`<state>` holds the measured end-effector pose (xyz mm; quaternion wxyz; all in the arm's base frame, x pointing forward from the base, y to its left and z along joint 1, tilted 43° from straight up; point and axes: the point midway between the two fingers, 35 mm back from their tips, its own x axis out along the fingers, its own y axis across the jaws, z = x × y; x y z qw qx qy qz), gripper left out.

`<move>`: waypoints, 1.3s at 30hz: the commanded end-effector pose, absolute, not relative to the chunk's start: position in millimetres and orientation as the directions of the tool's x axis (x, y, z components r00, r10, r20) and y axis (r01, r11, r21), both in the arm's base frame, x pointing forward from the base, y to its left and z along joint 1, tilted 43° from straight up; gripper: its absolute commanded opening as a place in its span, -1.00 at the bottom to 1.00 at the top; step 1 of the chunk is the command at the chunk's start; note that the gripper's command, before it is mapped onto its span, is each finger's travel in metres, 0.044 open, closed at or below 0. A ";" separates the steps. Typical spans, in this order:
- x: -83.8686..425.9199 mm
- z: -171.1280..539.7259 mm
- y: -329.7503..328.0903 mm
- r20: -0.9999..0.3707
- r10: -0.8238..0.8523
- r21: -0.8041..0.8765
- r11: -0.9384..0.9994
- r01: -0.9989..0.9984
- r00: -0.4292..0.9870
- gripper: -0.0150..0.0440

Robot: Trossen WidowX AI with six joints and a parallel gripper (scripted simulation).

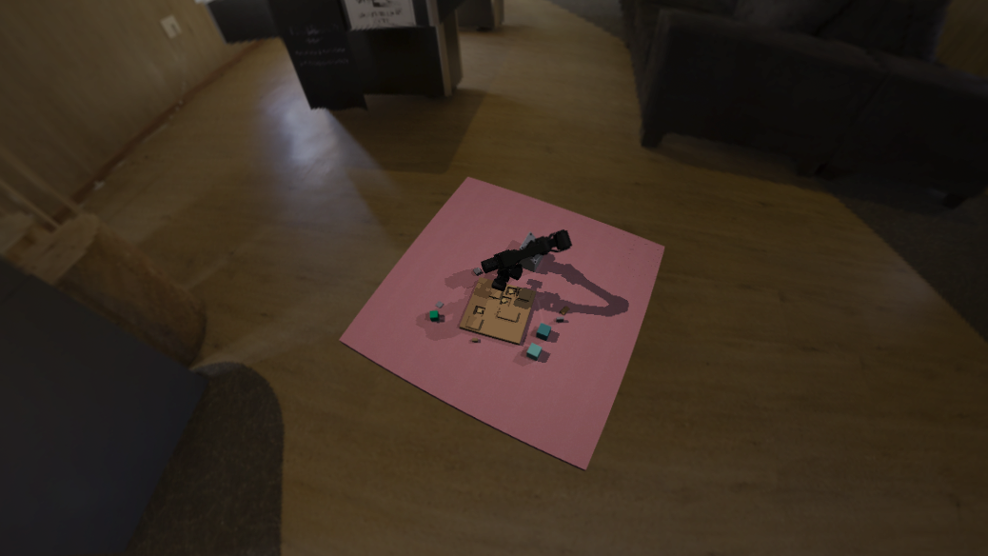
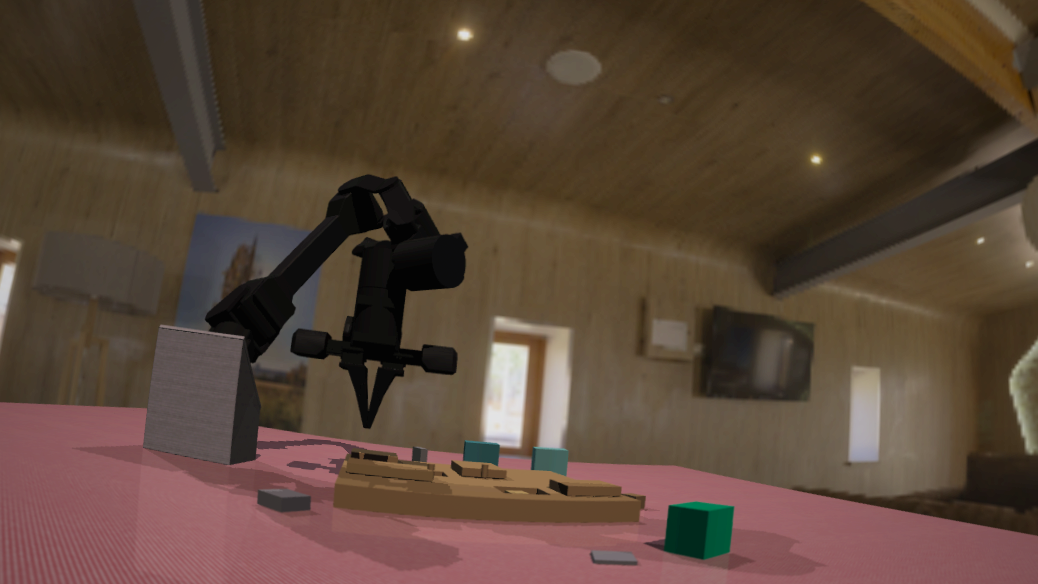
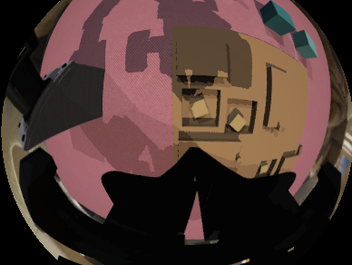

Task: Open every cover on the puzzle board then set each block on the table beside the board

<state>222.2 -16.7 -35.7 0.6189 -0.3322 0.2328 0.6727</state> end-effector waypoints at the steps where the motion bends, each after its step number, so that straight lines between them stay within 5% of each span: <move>1: 228.7 -32.0 -13.6 -0.736 0.677 0.015 -0.005 -1.000 -0.014 -0.49; 9: 252.1 -15.7 -2.4 -0.741 0.672 0.443 0.474 -0.761 -0.013 -0.49; 18: 276.0 5.5 15.1 -0.741 0.671 0.670 0.738 -0.082 -0.011 -0.49; 27: 294.3 27.0 34.8 -0.738 0.675 0.554 0.615 0.561 -0.011 -0.49; 39: 308.9 50.2 57.4 -0.731 0.682 0.162 0.193 0.968 -0.013 -0.49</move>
